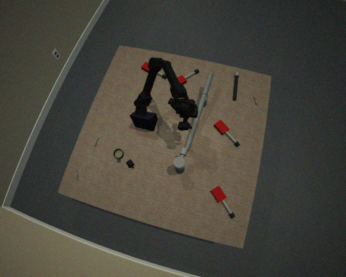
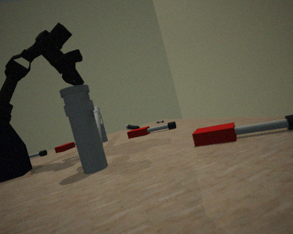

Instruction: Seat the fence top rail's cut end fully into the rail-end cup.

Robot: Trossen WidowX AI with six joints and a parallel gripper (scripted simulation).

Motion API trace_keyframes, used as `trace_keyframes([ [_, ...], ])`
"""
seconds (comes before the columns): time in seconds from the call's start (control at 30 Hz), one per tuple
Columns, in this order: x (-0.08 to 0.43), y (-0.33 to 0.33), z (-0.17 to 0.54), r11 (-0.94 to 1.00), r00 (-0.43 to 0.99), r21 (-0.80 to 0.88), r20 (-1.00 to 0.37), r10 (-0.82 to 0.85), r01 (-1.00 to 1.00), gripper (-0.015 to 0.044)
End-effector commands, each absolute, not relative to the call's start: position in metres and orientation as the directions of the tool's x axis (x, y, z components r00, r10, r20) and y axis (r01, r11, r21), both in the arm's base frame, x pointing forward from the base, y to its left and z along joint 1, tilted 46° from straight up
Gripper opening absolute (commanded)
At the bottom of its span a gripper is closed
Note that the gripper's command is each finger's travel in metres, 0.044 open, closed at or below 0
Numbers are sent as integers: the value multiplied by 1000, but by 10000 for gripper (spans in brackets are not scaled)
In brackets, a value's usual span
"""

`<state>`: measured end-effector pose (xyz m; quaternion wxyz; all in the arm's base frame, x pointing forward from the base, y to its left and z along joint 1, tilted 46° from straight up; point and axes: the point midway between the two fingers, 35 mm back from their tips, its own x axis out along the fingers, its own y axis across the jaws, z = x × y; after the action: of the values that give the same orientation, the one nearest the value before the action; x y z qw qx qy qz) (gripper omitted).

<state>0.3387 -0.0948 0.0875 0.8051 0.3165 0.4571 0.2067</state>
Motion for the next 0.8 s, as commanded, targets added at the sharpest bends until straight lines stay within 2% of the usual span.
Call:
trace_keyframes([
  [0.0,338,-93,92,698,496,716,-603,625,-8,440],
  [0.17,342,-85,86,734,452,664,-617,644,-141,440],
  [0.33,351,-58,68,694,311,477,-653,690,-538,440],
  [0.43,355,-40,56,555,216,342,-671,709,-759,440],
  [0.57,358,-14,41,258,83,155,-688,721,-954,440],
  [0.67,358,0,32,52,5,46,-695,719,-998,440],
  [0.77,358,1,31,36,-1,39,-695,719,-999,440],
])
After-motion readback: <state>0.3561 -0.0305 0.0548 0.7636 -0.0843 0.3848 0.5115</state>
